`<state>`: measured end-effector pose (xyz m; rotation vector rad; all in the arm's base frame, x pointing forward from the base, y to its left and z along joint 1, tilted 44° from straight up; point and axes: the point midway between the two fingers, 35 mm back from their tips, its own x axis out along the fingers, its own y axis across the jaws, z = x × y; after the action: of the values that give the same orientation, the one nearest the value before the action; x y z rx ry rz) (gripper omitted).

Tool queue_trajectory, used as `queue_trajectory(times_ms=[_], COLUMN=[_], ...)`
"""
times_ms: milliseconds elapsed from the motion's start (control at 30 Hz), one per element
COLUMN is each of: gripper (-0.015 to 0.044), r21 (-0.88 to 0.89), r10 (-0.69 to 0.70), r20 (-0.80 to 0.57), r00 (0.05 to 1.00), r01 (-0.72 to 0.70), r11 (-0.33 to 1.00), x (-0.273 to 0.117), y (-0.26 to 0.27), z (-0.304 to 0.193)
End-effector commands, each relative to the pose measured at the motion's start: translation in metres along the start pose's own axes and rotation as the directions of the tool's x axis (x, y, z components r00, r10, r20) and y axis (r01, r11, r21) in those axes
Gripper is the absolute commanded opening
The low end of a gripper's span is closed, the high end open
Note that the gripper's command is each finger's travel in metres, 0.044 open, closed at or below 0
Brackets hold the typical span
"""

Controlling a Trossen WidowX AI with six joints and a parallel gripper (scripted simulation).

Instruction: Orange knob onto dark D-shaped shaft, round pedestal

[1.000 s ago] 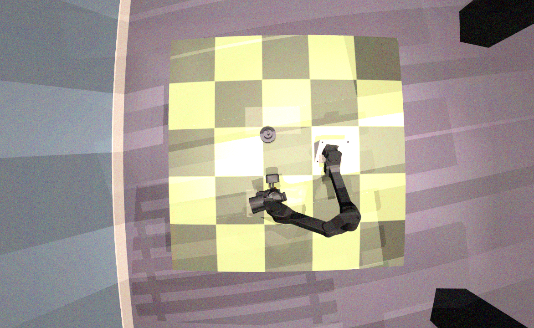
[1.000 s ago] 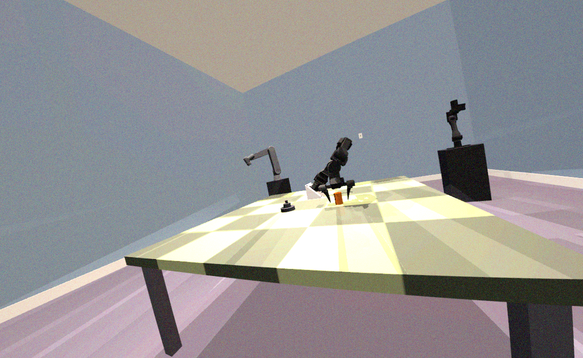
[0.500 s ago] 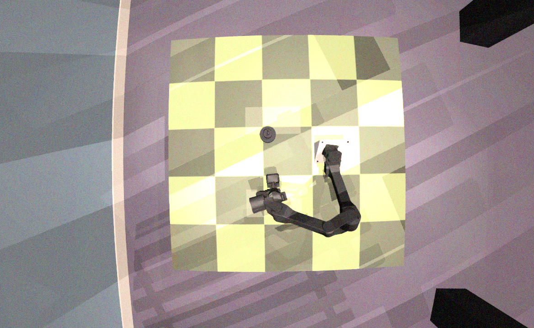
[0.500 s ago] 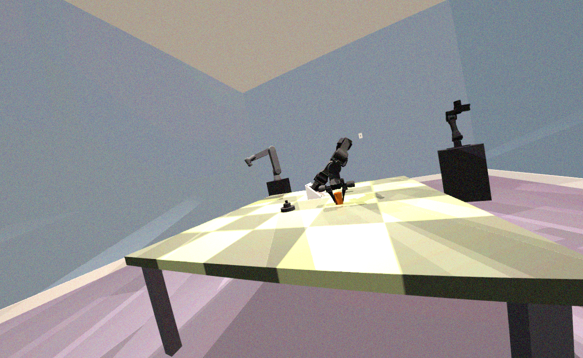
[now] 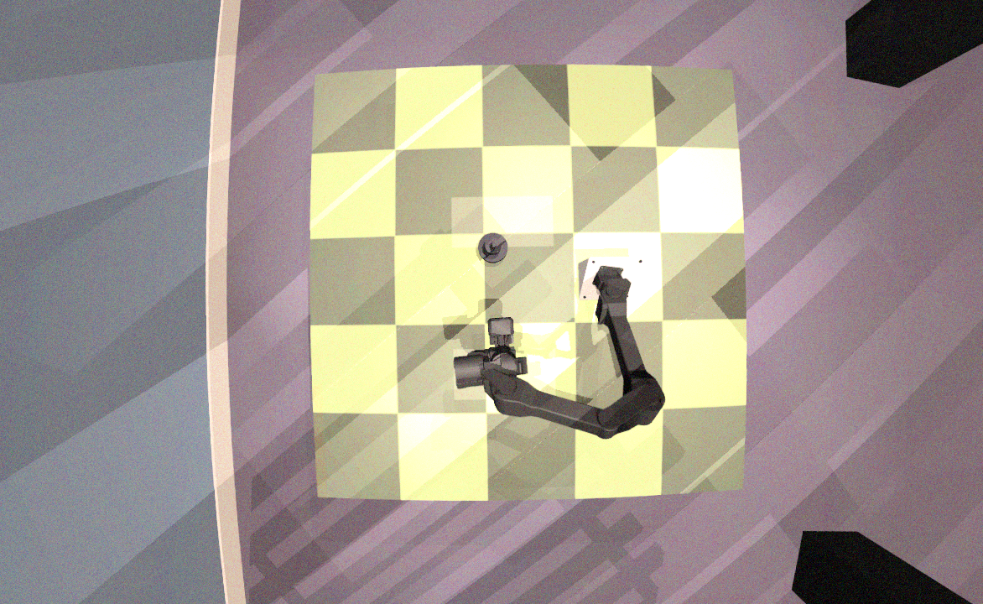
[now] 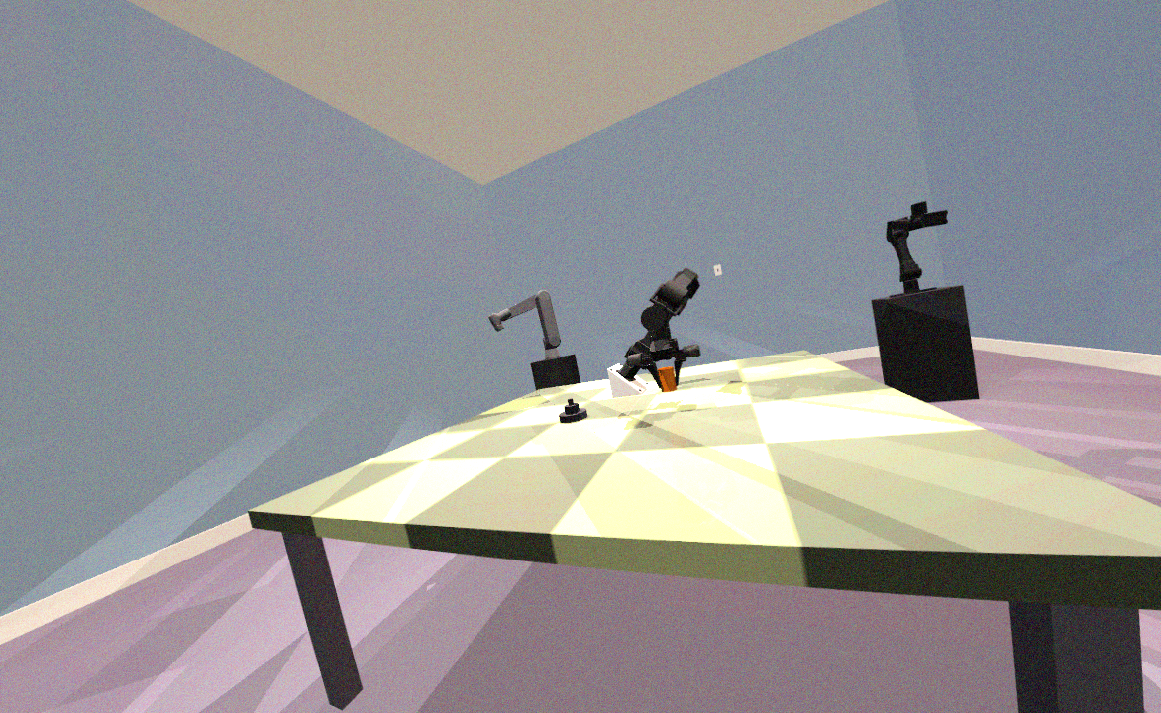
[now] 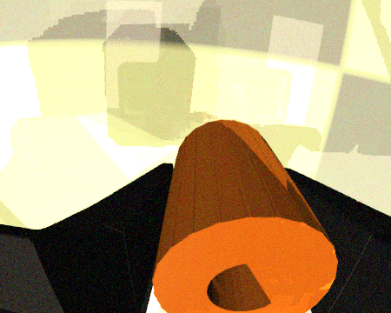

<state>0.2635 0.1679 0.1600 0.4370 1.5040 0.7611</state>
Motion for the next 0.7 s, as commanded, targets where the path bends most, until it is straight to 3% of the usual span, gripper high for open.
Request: queue_trajectory(times_ms=[0,367,667], gripper=[0.0,0.0,0.0], r21=[0.005,0.036,0.037], r10=[0.001,0.012,0.011], r20=[0.013,0.029,0.032], r00=[1.0,1.0,0.999], r01=[-0.001,-0.013,-0.012], r11=[1.0,0.999,0.999], x=[-0.024,-0.09,-0.093], y=[-0.003,-0.007,-0.013], z=[0.003,-0.005,-0.003])
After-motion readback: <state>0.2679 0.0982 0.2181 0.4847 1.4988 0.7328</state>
